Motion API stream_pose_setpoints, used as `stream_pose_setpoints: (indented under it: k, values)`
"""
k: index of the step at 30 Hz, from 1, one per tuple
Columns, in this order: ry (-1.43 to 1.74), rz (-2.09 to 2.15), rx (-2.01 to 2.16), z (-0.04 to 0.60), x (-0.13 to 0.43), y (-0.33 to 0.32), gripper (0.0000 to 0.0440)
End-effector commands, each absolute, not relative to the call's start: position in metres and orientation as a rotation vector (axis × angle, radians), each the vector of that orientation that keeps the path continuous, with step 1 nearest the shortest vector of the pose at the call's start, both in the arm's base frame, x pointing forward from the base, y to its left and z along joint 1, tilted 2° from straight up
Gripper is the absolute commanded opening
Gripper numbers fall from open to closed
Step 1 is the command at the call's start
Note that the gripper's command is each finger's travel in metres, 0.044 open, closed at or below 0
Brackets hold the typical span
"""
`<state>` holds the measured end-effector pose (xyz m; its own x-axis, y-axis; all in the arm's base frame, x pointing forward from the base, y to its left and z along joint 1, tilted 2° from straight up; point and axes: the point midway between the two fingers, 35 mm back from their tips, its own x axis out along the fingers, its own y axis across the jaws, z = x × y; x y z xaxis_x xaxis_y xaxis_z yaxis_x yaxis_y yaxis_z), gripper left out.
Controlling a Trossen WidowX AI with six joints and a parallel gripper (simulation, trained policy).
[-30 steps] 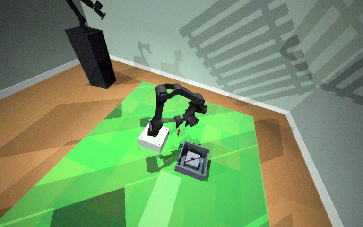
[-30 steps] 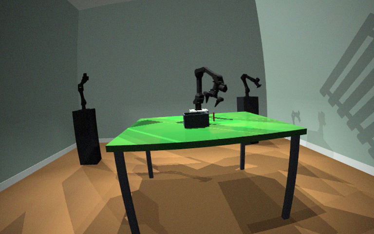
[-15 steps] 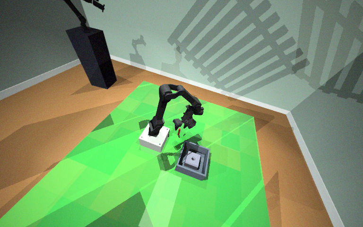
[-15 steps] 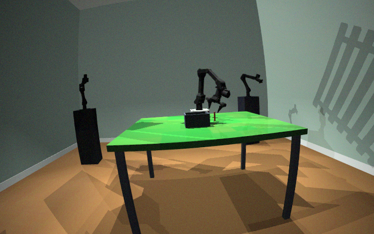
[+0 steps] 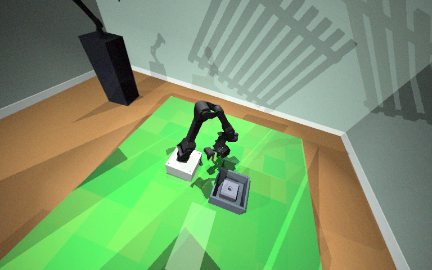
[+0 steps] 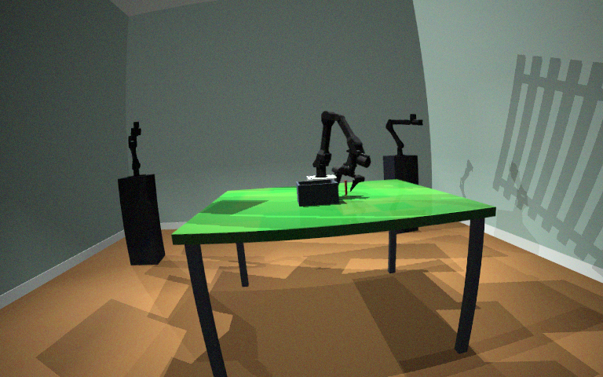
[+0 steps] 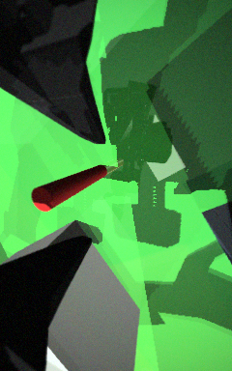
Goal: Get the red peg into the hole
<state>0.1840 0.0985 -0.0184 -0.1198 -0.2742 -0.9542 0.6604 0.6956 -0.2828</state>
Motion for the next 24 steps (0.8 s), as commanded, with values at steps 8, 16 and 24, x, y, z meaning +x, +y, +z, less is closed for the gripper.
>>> stream_pose_setpoints:
  k: [8,16,24]
  values:
    - [1.523,-0.858,0.307,-0.041,0.172,0.092,0.0146]
    - [1.520,-0.872,0.263,-0.034,0.175,0.087,0.0008]
    - [1.468,-0.873,0.247,-0.004,0.189,0.080,0.0000]
